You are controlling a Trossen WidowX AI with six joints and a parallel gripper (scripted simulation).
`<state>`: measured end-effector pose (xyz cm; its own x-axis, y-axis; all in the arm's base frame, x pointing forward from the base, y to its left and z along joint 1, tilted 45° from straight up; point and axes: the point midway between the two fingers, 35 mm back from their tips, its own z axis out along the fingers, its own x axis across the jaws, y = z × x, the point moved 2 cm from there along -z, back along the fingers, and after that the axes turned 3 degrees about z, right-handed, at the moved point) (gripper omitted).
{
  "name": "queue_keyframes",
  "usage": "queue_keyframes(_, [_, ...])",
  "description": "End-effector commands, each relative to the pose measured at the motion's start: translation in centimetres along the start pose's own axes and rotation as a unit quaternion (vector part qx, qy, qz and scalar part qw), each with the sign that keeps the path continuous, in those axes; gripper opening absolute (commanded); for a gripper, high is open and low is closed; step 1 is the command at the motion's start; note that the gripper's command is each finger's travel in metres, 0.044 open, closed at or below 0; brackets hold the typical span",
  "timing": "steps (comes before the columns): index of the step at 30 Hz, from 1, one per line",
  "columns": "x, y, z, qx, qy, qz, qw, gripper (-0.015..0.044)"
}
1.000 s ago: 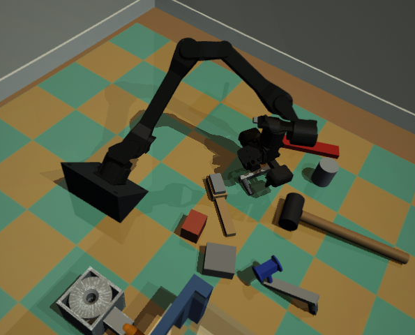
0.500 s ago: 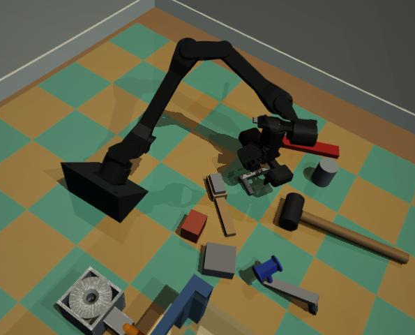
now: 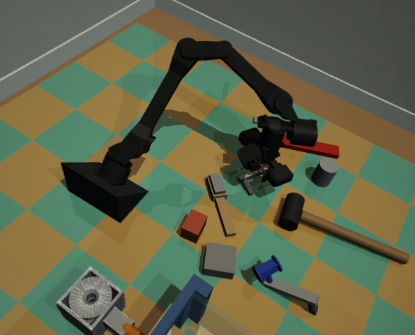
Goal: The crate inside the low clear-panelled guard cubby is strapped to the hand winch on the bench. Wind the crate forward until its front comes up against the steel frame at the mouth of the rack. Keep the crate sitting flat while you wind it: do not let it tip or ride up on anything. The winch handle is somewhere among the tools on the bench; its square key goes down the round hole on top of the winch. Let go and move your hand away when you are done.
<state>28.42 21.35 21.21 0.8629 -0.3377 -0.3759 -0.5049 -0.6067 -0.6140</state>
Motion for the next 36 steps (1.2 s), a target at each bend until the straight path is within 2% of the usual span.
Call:
queue_keyframes(1, [-0.01,0.0,0.0,0.0,0.0,0.0,1.0,0.0227])
queue_keyframes(31, [-0.01,0.0,0.0,0.0,0.0,0.0,1.0,0.0027])
queue_keyframes(32, [-0.01,0.0,0.0,0.0,0.0,0.0,1.0,0.0])
queue_keyframes(36, [-0.01,0.0,0.0,0.0,0.0,0.0,1.0,0.0])
